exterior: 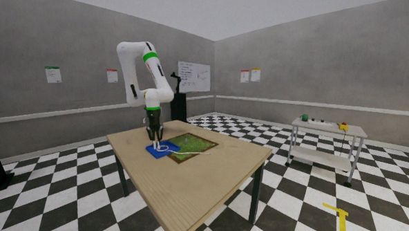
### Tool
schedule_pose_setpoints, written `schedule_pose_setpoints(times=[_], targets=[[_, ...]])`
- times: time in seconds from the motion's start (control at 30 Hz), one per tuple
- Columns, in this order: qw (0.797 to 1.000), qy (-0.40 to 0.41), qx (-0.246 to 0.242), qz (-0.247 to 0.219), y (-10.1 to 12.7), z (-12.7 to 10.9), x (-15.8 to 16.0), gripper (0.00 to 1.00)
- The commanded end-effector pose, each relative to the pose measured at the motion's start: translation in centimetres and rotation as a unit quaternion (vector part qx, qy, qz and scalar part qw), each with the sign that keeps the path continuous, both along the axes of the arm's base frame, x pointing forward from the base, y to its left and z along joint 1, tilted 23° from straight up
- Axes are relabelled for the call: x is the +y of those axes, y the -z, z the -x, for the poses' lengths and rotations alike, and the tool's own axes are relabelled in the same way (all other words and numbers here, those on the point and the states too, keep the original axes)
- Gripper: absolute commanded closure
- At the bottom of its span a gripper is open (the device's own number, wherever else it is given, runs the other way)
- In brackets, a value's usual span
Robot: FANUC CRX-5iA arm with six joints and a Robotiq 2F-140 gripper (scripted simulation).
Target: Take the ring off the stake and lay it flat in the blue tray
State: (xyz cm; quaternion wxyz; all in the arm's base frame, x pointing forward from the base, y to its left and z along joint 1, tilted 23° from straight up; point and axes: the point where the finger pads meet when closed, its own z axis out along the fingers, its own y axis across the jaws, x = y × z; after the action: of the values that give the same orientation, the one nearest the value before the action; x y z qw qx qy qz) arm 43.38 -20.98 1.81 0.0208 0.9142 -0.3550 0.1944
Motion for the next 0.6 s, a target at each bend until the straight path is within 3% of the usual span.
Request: schedule_pose_setpoints(times=[0.0,0.27,0.57], targets=[[1.000,0.000,-0.001,0.000,-0.1,0.0,0.0,0.76],[1.000,0.000,-0.001,0.000,-1.1,0.3,0.2,0.76],[1.000,0.000,-0.001,0.000,-5.5,2.0,1.0,0.76]])
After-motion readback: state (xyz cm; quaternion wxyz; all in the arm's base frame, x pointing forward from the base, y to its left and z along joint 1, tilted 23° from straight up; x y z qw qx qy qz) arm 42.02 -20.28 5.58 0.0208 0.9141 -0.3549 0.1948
